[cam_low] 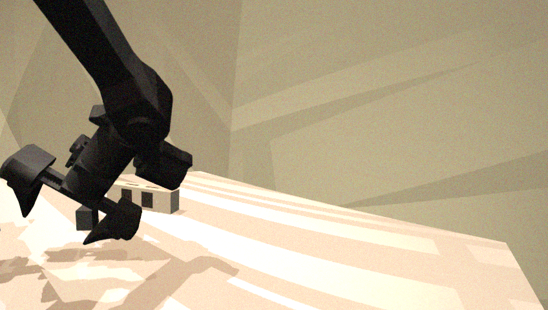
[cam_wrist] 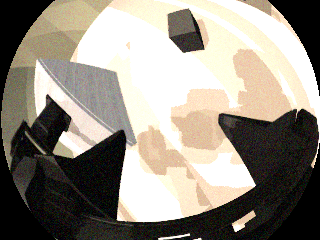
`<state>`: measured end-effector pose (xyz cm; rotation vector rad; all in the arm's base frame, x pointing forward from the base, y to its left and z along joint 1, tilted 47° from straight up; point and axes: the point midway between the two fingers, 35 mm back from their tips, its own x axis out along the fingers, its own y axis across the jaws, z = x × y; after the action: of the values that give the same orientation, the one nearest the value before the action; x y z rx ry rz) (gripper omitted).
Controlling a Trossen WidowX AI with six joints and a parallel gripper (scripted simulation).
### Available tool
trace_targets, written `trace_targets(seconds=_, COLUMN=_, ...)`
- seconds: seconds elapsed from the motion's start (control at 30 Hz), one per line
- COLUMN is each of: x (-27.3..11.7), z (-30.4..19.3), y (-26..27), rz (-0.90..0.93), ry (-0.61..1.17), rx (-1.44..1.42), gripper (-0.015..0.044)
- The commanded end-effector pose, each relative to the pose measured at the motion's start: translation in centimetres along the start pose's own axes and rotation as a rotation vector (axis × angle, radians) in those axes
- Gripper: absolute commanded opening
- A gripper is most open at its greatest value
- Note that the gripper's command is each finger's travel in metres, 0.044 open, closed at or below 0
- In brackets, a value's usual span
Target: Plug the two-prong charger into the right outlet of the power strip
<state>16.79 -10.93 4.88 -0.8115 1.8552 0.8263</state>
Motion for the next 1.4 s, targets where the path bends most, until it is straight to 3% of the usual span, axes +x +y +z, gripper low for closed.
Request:
trace_targets(seconds=0.0, x=0.4, z=0.7, y=0.1, rz=-0.004, ry=0.044, rx=0.012, gripper=0.044)
trace_targets(seconds=1.37, x=1.1, z=8.8, y=-0.2, rz=-0.311, ry=0.368, rx=0.048, gripper=0.044)
